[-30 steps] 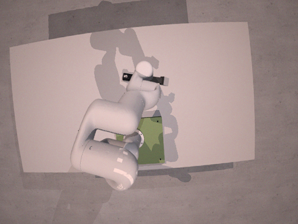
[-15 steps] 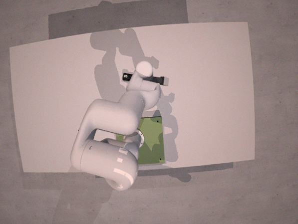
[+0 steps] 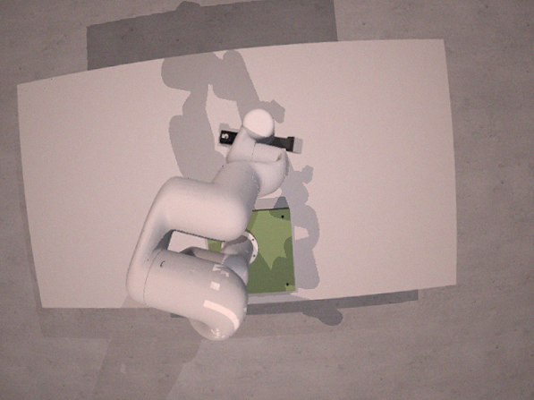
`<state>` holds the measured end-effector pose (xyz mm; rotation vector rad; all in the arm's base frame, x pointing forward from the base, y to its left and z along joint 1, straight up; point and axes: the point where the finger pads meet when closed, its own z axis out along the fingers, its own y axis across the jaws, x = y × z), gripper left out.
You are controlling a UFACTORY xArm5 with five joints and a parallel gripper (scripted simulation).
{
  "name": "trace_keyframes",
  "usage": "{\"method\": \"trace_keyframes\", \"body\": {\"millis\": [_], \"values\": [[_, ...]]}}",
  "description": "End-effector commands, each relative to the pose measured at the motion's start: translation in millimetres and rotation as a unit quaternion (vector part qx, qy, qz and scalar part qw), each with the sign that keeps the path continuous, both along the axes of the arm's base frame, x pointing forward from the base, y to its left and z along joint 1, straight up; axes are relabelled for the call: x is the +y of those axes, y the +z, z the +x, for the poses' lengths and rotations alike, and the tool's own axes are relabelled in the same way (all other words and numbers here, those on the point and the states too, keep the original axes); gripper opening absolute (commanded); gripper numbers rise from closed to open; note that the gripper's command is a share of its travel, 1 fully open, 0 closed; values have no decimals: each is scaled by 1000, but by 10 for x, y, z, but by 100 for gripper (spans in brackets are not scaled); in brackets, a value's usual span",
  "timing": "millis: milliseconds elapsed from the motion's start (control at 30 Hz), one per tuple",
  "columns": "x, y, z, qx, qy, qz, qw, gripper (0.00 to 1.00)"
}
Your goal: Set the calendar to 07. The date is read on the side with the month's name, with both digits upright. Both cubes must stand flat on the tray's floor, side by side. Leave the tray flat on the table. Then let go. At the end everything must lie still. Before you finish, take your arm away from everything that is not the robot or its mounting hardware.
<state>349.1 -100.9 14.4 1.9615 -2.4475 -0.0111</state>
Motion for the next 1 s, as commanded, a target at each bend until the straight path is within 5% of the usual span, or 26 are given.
{"method": "trace_keyframes", "body": {"millis": [0, 967], "values": [[-3, 8, 12, -2, 0, 0, 1000, 49], [-2, -270, 8, -2, 0, 0, 1000, 49]]}}
